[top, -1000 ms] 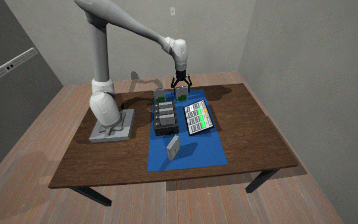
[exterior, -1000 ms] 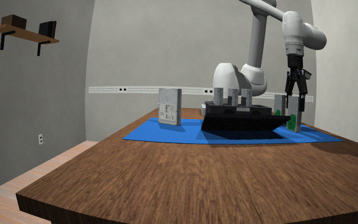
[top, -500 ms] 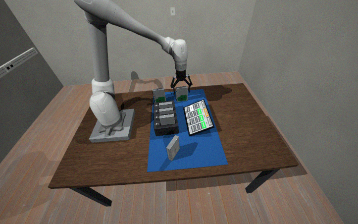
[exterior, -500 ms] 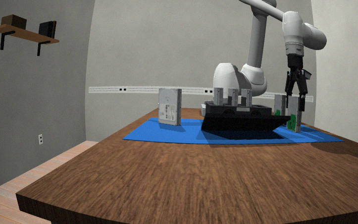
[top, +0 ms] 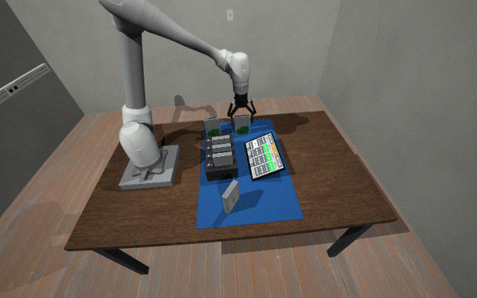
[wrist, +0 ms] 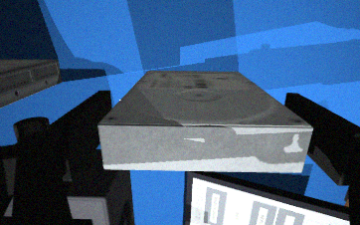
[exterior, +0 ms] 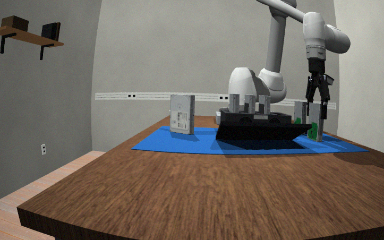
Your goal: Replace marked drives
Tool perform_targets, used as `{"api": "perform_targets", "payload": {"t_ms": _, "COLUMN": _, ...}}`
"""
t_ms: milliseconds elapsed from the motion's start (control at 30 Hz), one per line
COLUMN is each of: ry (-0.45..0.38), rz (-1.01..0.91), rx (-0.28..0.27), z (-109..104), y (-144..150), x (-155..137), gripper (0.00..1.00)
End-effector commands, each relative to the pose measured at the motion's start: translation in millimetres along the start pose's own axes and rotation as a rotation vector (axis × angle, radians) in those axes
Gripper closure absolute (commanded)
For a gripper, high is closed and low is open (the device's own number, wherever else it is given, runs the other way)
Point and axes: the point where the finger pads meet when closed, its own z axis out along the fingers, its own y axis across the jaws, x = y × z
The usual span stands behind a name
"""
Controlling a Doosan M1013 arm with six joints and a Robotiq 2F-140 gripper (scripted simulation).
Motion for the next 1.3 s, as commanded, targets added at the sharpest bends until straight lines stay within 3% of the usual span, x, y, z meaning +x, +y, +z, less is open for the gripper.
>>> {"api": "perform_targets", "payload": {"t_ms": 0, "ry": 0.001, "rz": 0.0, "rx": -0.001, "z": -0.7, "y": 0.4, "x": 0.2, "gripper": 0.11}}
{"api": "perform_targets", "payload": {"t_ms": 633, "ry": 0.001, "rz": 0.0, "rx": -0.001, "z": -7.4, "y": 0.4, "x": 0.2, "gripper": 0.11}}
{"api": "perform_targets", "payload": {"t_ms": 1000, "ry": 0.001, "rz": 0.0, "rx": -0.001, "z": -49.1, "y": 0.3, "x": 0.2, "gripper": 0.11}}
{"api": "perform_targets", "payload": {"t_ms": 1067, "ry": 0.001, "rz": 0.0, "rx": -0.001, "z": -49.1, "y": 0.3, "x": 0.2, "gripper": 0.11}}
{"api": "perform_targets", "payload": {"t_ms": 1267, "ry": 0.001, "rz": 0.0, "rx": -0.001, "z": -80.5, "y": 0.3, "x": 0.2, "gripper": 0.11}}
